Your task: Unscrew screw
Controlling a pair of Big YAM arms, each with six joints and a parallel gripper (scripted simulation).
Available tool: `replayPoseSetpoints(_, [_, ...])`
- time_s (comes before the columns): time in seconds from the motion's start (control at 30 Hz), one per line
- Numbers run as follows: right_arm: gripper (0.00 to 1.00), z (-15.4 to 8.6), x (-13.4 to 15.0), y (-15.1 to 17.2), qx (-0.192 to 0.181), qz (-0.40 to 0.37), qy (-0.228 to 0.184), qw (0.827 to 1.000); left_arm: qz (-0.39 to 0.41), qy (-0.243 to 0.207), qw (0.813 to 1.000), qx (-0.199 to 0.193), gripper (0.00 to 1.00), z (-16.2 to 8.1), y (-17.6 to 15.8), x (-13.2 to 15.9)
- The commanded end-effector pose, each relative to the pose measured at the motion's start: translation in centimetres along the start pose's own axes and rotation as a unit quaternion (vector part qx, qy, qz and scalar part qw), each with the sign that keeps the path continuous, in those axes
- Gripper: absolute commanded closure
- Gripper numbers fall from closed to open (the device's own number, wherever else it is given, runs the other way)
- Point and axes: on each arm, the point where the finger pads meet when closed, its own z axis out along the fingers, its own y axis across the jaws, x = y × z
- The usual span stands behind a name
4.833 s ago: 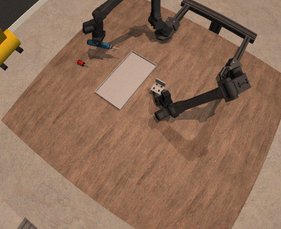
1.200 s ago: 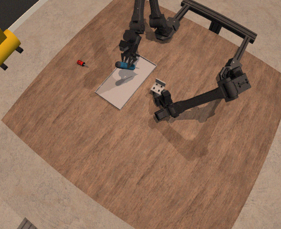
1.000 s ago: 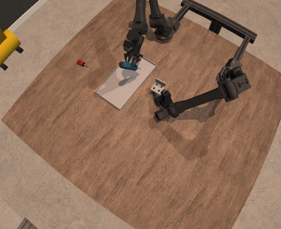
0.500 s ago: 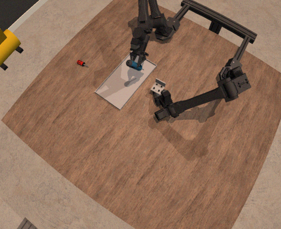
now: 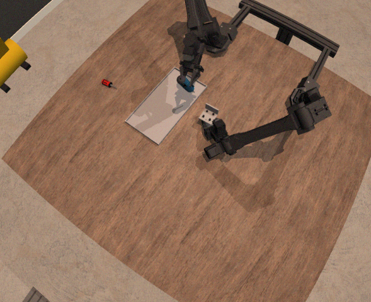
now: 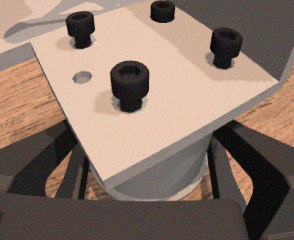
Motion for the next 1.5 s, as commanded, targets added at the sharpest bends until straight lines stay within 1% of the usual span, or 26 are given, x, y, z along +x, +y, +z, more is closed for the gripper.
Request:
replayPoseSetpoints(0.0, [0.58,-1.5,-2.5,1.7,-0.018,-0.01,-0.051,0.999,0.009,-0.001,1.0,-0.006,0.41,-0.3,0.8,-0.4])
replayPoseSetpoints(0.2, [0.58,-2.8,-2.8,3.7,-0.036,-0.029,-0.078,0.996,0.009,-0.001,1.0,-0.006,0.41,-0.3,0.8,-0.4])
replayPoseSetpoints(0.23, [0.58,-3.0,-3.4,4.0,-0.038,-0.031,-0.087,0.995,0.009,-0.001,1.0,-0.006,0.41,-0.3,0.8,-0.4])
replayPoseSetpoints(0.27, [0.58,-2.8,-6.3,3.8,-0.035,-0.02,-0.109,0.993,0.009,-0.001,1.0,-0.006,0.41,-0.3,0.8,-0.4])
replayPoseSetpoints(0.4, [0.58,-2.8,-6.3,3.8,-0.036,-0.02,-0.109,0.993,0.009,-0.001,1.0,-0.006,0.41,-0.3,0.8,-0.4])
replayPoseSetpoints(0.43, [0.58,-3.3,-2.9,4.3,-0.042,-0.035,-0.089,0.995,0.009,-0.001,1.0,-0.006,0.41,-0.3,0.8,-0.4])
replayPoseSetpoints(0.47, [0.58,-3.6,-2.8,4.6,-0.045,-0.038,-0.092,0.994,0.009,-0.001,1.0,-0.006,0.41,-0.3,0.8,-0.4])
replayPoseSetpoints(0.77, [0.58,-6.0,-3.0,7.1,-0.068,-0.062,-0.134,0.987,0.009,-0.001,1.0,-0.006,0.41,-0.3,0.8,-0.4])
replayPoseSetpoints(0.8, [0.58,-6.3,-3.6,7.4,-0.07,-0.063,-0.143,0.985,0.009,-0.001,1.0,-0.006,0.41,-0.3,0.8,-0.4])
replayPoseSetpoints(0.83, [0.58,-6.1,-6.3,7.3,-0.066,-0.051,-0.163,0.983,0.009,-0.001,1.0,-0.006,0.41,-0.3,0.8,-0.4])
replayPoseSetpoints(0.87, [0.58,-6.1,-6.4,7.3,-0.067,-0.051,-0.164,0.983,0.009,-0.001,1.0,-0.006,0.41,-0.3,0.8,-0.4])
replayPoseSetpoints(0.97, [0.58,-6.1,-6.4,7.3,-0.067,-0.051,-0.164,0.983,0.009,-0.001,1.0,-0.006,0.41,-0.3,0.8,-0.4])
replayPoseSetpoints(1.0, [0.58,-6.6,-3.1,7.6,-0.074,-0.067,-0.144,0.985,0.009,-0.001,1.0,-0.006,0.41,-0.3,0.8,-0.4])
replayPoseSetpoints(1.33, [0.58,-9.7,-3.0,9.8,-0.096,-0.088,-0.19,0.973,0.009,-0.001,1.0,-0.006,0.41,-0.3,0.8,-0.4])
replayPoseSetpoints(1.37, [0.58,-10.0,-3.4,10.0,-0.098,-0.088,-0.197,0.971,0.009,-0.001,1.0,-0.006,0.41,-0.3,0.8,-0.4])
replayPoseSetpoints(1.4, [0.58,-9.9,-6.1,10.0,-0.094,-0.074,-0.216,0.969,0.009,-0.001,1.0,-0.006,0.41,-0.3,0.8,-0.4])
replayPoseSetpoints(1.47, [0.58,-9.9,-6.3,10.1,-0.094,-0.074,-0.218,0.969,0.009,-0.001,1.0,-0.006,0.41,-0.3,0.8,-0.4])
